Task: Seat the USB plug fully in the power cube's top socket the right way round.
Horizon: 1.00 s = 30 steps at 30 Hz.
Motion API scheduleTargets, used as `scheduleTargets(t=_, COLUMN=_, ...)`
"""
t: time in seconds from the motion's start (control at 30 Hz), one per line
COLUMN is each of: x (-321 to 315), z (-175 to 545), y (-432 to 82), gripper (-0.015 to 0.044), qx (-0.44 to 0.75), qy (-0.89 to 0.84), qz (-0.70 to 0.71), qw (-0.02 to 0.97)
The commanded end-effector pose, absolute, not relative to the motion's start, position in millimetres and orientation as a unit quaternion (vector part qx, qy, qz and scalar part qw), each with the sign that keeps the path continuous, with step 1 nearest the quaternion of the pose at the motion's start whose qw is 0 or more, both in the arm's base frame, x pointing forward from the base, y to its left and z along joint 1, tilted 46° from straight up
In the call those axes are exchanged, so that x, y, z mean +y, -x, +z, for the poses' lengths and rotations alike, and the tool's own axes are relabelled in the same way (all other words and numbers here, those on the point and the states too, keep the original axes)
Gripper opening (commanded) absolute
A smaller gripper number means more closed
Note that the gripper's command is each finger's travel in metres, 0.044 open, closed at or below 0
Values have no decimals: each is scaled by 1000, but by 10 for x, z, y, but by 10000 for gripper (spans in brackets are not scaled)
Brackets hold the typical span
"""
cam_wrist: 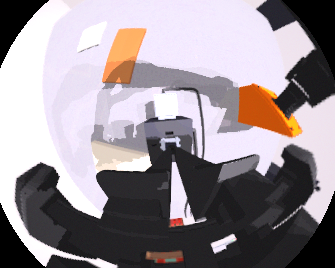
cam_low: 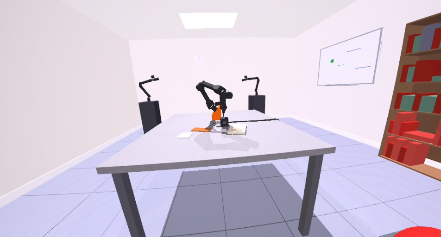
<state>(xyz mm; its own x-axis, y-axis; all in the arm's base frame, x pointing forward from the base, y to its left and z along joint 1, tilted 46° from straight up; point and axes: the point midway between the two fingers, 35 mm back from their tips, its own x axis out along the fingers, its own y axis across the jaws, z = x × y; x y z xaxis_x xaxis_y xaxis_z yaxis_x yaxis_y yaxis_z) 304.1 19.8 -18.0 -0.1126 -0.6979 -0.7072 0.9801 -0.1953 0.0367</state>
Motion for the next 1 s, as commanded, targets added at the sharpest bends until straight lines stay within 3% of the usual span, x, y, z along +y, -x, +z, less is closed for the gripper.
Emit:
scheduleTargets(t=0.0, x=214, z=-164, y=-3043, gripper=0, qx=229, qy=-308, qz=-710, qw=591)
scheduleTargets(t=0.97, x=351, z=-28, y=-3065, gripper=0, qx=230, qy=-308, qz=-710, qw=591)
